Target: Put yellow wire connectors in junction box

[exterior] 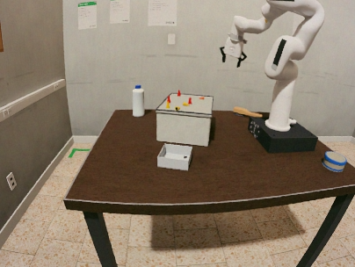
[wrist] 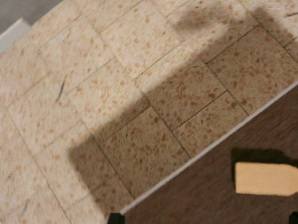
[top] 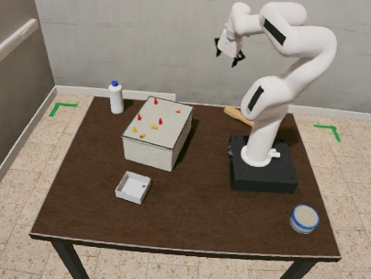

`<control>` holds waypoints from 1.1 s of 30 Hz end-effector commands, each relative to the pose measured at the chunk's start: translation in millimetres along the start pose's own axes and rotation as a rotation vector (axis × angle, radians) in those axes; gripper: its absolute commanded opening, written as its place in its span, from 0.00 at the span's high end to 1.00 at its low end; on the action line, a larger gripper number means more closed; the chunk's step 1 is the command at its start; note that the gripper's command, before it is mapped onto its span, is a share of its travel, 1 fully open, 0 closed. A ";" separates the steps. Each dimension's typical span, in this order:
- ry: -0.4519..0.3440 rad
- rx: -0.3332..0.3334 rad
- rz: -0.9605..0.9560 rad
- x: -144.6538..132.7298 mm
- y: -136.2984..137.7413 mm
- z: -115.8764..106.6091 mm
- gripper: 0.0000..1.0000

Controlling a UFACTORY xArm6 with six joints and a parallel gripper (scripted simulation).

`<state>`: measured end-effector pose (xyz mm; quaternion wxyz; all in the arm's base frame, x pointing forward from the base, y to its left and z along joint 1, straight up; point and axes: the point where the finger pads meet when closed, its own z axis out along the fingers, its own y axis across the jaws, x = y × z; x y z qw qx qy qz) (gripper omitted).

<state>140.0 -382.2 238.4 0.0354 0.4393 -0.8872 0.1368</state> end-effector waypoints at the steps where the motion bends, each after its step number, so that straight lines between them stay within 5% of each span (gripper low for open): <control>1: -0.033 -0.001 -0.111 -32.3 -22.5 -11.7 0.00; 16: -0.159 -0.023 -0.563 -176.0 -65.8 -64.7 0.00; 27: -0.239 -0.046 -0.923 -285.9 -54.7 -117.4 0.00; 33: -0.261 -0.054 -1.040 -318.3 -43.3 -135.7 0.00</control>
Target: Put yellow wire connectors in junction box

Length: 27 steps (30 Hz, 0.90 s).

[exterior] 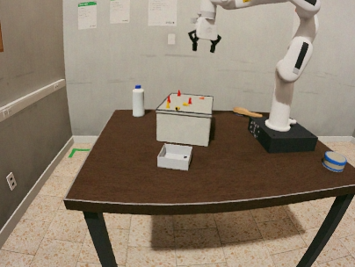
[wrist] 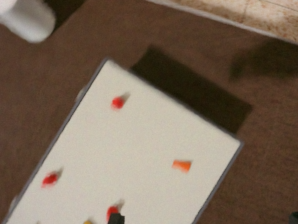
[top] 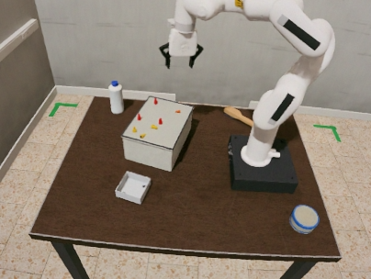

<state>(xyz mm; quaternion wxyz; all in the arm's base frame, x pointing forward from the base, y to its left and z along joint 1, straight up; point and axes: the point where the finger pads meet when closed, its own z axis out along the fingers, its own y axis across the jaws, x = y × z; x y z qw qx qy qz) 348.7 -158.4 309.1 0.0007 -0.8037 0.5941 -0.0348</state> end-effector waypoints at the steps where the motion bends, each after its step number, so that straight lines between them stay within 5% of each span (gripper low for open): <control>1: -0.027 -0.014 -0.126 -34.6 -25.9 -13.4 0.00; 11: -0.056 -0.031 -0.271 -76.5 -44.9 -26.7 0.00; 27: -0.058 -0.032 -0.285 -80.6 -46.4 -27.9 0.00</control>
